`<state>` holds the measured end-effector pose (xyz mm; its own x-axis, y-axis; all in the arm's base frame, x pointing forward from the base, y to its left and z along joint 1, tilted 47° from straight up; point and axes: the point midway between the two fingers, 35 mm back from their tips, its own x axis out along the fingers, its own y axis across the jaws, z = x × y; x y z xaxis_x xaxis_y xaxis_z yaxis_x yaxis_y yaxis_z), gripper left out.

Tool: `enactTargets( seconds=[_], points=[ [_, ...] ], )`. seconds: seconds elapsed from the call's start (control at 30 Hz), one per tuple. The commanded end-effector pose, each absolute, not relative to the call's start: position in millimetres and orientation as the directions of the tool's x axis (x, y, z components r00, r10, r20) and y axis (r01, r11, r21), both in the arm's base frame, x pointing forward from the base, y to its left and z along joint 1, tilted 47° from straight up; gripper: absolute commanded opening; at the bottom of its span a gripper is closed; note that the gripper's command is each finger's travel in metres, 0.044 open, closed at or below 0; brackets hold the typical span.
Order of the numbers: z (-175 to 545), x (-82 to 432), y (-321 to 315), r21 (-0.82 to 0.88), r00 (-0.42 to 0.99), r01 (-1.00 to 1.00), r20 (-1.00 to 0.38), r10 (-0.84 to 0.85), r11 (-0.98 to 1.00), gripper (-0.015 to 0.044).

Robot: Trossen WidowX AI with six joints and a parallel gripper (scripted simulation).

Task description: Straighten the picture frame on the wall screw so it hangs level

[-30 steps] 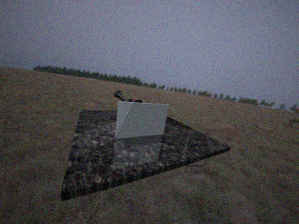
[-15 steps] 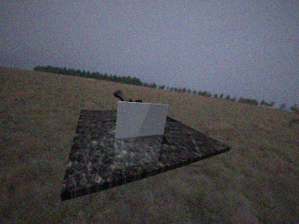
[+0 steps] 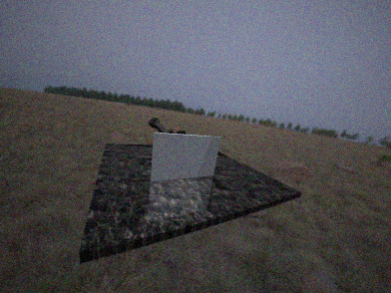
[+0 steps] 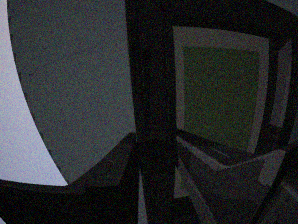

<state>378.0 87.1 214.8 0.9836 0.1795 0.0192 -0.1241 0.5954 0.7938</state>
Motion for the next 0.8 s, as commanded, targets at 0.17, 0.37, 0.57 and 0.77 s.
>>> enactTargets(
  seconds=[0.17, 0.37, 0.57, 0.77],
  points=[
    [216.2, 377.1, 90.4, 0.796, 0.981, -0.136, 0.026, 0.190, 0.590, 0.0000],
    [215.7, 377.2, 90.2, 0.796, 0.981, -0.136, 0.026, 0.190, 0.590, 0.0000],
    [214.4, 377.5, 88.9, 0.796, 0.981, -0.136, 0.026, 0.190, 0.590, 0.0000],
    [213.0, 377.8, 87.6, 0.796, 0.981, -0.136, 0.026, 0.190, 0.590, 0.0000]
  ],
)
